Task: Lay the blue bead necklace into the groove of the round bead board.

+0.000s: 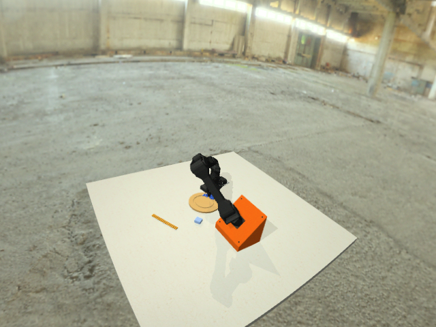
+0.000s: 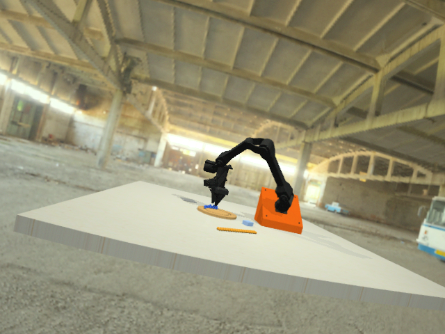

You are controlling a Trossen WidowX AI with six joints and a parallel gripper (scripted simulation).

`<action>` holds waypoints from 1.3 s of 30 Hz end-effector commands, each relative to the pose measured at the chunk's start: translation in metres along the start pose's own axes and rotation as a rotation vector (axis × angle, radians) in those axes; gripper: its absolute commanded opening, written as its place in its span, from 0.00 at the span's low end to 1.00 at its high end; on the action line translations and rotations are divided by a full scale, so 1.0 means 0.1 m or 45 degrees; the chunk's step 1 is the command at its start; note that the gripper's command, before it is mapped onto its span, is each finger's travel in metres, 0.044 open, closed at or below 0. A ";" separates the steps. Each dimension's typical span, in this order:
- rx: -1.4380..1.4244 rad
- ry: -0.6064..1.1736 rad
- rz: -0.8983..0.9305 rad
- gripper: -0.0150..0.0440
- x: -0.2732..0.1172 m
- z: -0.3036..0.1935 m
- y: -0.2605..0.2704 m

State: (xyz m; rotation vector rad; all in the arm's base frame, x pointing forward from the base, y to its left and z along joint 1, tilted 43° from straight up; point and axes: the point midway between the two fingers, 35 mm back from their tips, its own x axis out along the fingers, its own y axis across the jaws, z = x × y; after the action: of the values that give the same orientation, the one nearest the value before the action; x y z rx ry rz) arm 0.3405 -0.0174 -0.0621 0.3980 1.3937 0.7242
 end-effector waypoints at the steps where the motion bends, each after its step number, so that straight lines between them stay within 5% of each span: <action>1: 0.013 0.015 0.016 0.78 0.10 -0.04 0.02; 9: 0.014 0.015 0.016 0.78 0.10 -0.04 0.02; 17: 0.006 0.011 0.008 0.42 0.07 -0.03 0.01; 32: 0.006 0.011 0.008 0.25 0.07 -0.03 0.01; 39: 0.009 0.013 0.011 0.25 0.04 -0.03 0.01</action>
State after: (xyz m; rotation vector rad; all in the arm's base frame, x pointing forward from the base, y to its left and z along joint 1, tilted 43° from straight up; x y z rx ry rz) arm 0.3373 -0.0126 -0.0673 0.4064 1.4054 0.7281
